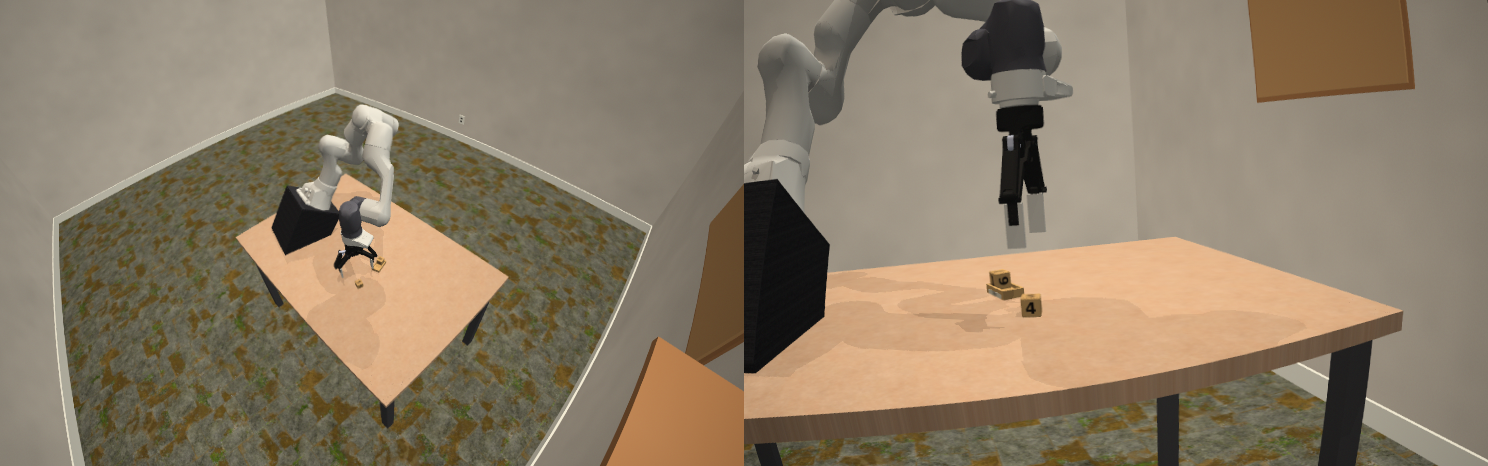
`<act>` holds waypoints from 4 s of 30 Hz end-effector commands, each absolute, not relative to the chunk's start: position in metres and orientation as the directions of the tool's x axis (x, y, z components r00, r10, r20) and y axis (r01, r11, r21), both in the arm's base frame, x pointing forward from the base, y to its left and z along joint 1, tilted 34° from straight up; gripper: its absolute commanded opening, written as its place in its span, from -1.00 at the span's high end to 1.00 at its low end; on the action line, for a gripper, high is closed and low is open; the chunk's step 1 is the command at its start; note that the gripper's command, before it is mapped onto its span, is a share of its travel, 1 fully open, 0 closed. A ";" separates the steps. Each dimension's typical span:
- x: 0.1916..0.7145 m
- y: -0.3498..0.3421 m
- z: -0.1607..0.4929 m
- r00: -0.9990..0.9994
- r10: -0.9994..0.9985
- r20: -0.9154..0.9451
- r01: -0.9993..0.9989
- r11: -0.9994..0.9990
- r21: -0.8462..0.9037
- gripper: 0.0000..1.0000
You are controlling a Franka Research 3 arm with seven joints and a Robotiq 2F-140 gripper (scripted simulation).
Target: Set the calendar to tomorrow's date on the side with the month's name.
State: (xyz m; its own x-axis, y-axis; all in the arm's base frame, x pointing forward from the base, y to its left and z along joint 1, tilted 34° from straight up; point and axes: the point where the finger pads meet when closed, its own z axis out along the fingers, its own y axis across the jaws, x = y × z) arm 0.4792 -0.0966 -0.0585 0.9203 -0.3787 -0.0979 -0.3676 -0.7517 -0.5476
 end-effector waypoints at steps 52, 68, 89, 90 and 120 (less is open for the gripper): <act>0.477 -0.090 -0.063 0.179 -0.835 -0.521 -0.977 -0.086 -0.197 -1.00; 0.476 -0.089 -0.064 -0.070 -0.830 -0.553 -0.990 0.124 -0.062 -1.00; 0.477 -0.089 -0.065 -0.230 -0.799 -0.555 -0.966 0.258 0.028 0.42; 0.477 -0.089 -0.065 -0.230 -0.799 -0.555 -0.966 0.258 0.028 0.42; 0.477 -0.089 -0.065 -0.230 -0.799 -0.555 -0.966 0.258 0.028 0.42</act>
State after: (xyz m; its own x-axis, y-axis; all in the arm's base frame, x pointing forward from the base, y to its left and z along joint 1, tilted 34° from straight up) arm 0.4764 -0.0892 -0.0646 -0.2268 -0.8000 -0.5555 -0.9661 0.2570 0.0242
